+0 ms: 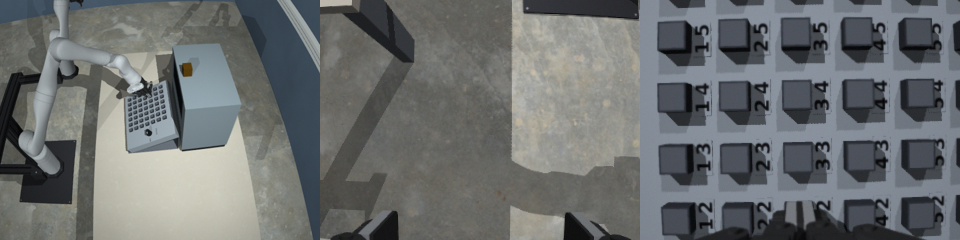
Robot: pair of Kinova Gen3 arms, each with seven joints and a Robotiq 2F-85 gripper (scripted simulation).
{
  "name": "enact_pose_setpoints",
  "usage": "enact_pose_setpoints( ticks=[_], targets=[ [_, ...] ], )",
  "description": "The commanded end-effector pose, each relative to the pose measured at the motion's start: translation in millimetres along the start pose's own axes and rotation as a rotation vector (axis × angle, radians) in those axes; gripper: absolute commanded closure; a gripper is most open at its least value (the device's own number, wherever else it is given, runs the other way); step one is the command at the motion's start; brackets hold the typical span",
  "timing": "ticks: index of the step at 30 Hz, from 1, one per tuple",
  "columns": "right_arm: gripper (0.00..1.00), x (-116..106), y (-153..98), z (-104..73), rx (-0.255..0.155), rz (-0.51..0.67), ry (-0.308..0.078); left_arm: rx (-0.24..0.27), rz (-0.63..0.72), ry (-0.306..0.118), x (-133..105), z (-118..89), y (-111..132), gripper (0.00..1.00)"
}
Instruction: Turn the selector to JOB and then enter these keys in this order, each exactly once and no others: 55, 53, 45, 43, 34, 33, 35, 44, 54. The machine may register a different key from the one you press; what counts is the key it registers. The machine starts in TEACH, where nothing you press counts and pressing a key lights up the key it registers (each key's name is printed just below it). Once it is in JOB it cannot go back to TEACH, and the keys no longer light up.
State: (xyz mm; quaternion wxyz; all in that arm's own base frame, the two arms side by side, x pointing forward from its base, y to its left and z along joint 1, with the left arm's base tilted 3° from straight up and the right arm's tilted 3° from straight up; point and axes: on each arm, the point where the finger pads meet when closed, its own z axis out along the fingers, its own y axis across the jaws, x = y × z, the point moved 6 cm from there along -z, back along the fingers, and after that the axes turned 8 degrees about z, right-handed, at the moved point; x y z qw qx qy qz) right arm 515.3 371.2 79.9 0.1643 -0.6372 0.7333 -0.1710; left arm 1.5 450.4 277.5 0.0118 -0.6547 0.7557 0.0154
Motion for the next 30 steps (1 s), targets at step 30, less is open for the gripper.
enact_pose_setpoints(
  ticks=[30],
  targets=[
    [0.903,-0.5,-0.9,-17.2,0.001,0.001,-0.002,0.0,0.0,-0.002,-0.2,-0.7,0.1,0.002]
  ],
)
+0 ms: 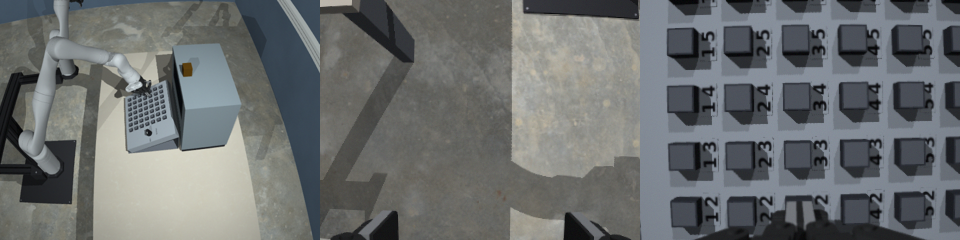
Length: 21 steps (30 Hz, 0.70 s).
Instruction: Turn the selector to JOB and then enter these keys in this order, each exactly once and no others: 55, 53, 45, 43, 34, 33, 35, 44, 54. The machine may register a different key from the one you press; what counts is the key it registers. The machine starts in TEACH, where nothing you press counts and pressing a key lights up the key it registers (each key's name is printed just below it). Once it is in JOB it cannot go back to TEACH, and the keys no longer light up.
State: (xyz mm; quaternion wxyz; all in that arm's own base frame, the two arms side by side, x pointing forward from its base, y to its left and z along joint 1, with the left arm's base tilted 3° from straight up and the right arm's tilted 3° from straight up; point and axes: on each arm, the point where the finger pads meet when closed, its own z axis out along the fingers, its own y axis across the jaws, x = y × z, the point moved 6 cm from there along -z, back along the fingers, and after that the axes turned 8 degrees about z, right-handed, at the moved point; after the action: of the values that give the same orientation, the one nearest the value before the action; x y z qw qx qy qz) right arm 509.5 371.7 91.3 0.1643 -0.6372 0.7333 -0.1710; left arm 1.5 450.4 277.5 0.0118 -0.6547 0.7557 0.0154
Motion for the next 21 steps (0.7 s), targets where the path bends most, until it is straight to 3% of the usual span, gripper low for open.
enact_pose_setpoints(
  ticks=[1,21],
  targets=[
    [0.903,-0.5,-0.9,-6.1,0.001,0.001,-0.002,0.0,0.0,-0.002,-0.2,-0.7,0.1,0.002],
    [0.903,-0.3,-0.9,-20.9,0.001,0.001,-0.002,0.0,0.0,-0.002,-0.2,-0.7,0.1,0.002]
  ],
)
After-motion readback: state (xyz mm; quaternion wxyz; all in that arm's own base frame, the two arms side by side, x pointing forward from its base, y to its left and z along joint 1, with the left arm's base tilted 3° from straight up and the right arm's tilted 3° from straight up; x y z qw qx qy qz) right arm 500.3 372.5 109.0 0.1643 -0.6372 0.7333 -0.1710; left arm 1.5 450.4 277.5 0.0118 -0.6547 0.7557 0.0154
